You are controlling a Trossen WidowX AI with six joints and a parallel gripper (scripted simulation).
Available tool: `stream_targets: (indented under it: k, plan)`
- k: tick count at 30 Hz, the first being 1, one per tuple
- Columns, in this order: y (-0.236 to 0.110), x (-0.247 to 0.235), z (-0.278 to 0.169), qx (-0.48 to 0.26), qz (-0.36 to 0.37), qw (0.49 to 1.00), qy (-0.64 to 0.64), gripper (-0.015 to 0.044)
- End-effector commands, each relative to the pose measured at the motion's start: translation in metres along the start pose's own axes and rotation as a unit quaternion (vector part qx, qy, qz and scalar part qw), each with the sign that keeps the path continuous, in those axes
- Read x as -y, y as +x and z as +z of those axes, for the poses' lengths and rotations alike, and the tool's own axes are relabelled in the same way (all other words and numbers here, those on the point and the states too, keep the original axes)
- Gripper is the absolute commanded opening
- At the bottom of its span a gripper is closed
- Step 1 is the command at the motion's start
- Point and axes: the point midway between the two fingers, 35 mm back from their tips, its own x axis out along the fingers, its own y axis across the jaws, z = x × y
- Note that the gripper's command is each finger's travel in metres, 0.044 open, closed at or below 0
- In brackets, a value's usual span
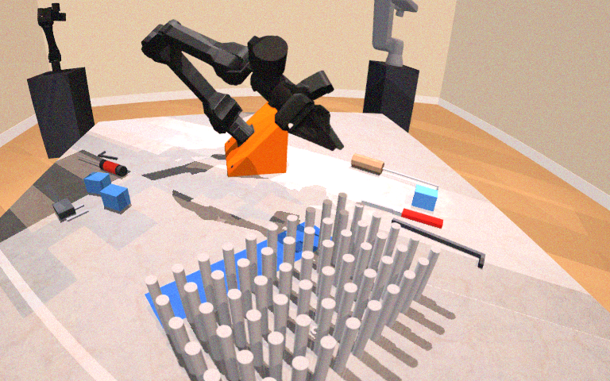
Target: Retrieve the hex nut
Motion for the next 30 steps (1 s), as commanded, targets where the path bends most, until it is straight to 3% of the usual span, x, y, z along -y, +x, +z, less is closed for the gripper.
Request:
stream_targets:
  k: [1,6,10,17,23,25,30]
  plan:
    - [0.013,-0.055,0.044,-0.003,0.063,0.965,-0.256,0.0440]
    - [0.015,-0.109,0.075,0.013,0.107,0.888,-0.447,0.0440]
    - [0.013,-0.158,0.095,0.032,0.138,0.789,-0.598,0.0440]
    - [0.008,-0.244,0.110,0.048,0.178,0.506,-0.843,0.0440]
    - [0.002,-0.303,0.106,0.054,0.197,0.232,-0.951,0.0440]
    - [0.001,-0.308,0.105,0.054,0.198,0.207,-0.957,0.0440]
    - [0.001,-0.308,0.105,0.054,0.198,0.207,-0.957,0.0440]
